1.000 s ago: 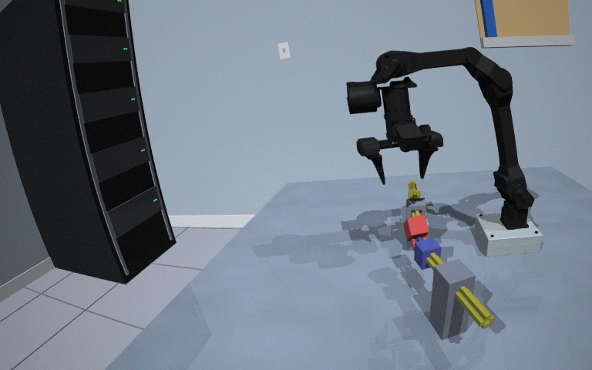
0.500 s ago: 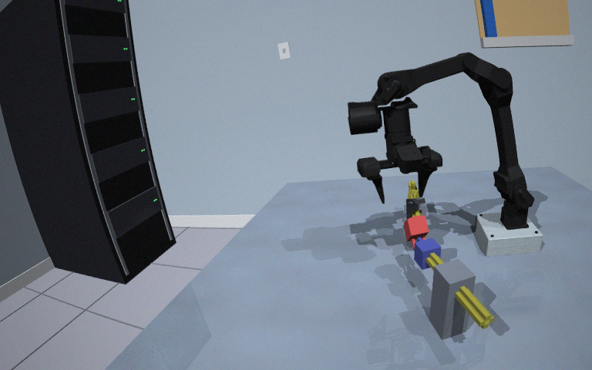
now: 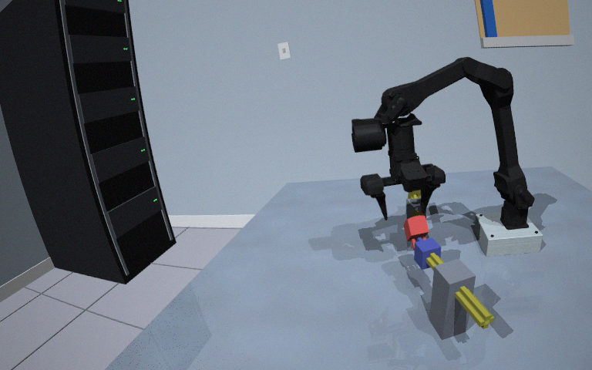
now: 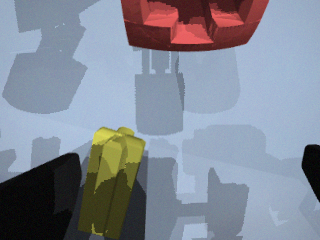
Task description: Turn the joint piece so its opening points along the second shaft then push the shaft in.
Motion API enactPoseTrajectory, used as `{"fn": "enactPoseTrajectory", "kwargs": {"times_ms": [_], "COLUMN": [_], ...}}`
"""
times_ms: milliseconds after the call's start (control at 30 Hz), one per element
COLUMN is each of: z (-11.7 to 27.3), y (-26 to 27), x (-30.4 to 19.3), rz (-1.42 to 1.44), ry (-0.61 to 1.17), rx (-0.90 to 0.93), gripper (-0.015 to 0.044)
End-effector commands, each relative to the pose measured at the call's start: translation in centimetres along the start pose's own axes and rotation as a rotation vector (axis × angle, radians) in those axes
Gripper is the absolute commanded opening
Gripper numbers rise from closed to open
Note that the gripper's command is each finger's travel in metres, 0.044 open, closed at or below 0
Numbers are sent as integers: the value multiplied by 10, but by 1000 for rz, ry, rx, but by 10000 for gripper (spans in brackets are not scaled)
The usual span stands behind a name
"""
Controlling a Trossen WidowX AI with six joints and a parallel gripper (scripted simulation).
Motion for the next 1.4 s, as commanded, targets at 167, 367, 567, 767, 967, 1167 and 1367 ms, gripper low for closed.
{"fn": "enactPoseTrajectory", "kwargs": {"times_ms": [167,367,567,767,967,1167,1367], "z": [-3,-3,-10,-20,-30,-32,-32], "y": [10,16,16,16,16,16,16], "x": [38,58,58,58,58,58,58], "rz": [2,2,2,2,2,2,2], "ry": [-4,-6,-6,-6,-6,-6,-6], "rx": [8,9,9,9,9,9,9], "gripper": [440,440,440,440,440,361,204]}}
Point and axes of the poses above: the point midway between the two fingers, 35 mm back from their tips, its own z axis back along the fingers, its own y axis across the jaws, x = y × z, the point moved 7 cm from there along z, back along the fingers, and after that the axes turned 13 degrees about -z, right-handed, at the moved point
